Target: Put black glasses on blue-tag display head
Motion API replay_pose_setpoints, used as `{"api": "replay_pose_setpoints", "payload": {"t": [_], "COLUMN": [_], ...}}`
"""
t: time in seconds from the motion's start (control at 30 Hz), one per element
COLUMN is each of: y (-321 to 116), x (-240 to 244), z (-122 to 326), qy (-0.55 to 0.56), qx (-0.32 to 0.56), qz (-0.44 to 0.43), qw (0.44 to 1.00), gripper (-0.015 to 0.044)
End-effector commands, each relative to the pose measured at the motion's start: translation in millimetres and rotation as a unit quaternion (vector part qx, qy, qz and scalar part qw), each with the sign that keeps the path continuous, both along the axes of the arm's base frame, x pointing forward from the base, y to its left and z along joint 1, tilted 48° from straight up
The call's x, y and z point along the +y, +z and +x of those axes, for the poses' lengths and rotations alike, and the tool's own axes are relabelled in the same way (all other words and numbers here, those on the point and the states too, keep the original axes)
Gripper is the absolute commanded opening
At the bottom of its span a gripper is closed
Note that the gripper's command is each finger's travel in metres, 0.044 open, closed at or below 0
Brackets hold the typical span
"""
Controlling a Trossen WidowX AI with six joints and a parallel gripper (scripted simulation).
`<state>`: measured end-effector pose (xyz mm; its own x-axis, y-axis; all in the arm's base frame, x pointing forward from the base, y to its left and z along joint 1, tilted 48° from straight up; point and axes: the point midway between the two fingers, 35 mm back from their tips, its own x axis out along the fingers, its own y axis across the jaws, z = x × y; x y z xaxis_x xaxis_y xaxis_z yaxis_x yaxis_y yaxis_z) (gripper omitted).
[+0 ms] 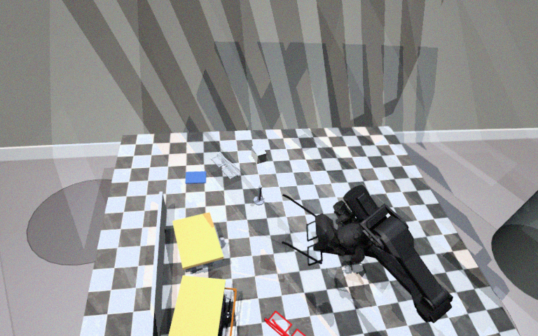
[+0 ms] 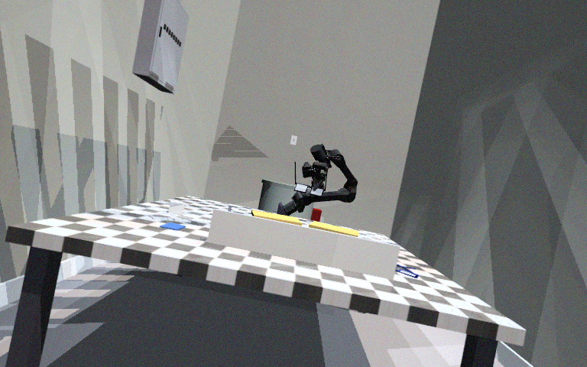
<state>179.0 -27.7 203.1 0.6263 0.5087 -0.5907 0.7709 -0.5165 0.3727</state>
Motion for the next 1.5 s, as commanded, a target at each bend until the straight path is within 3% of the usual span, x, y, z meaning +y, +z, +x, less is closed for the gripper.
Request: {"api": "replay_pose_setpoints", "payload": {"t": [0.0, 1.47], "y": [-3.4, -107.1], "x": [-6.9, -44.6], "z": [7.0, 80.6], "qy": [0.02, 0.283], "qx": [0.007, 0.082], "qz": [-0.005, -0.023], "qw": [1.0, 0.955], "gripper": [0.0, 0.0]}}
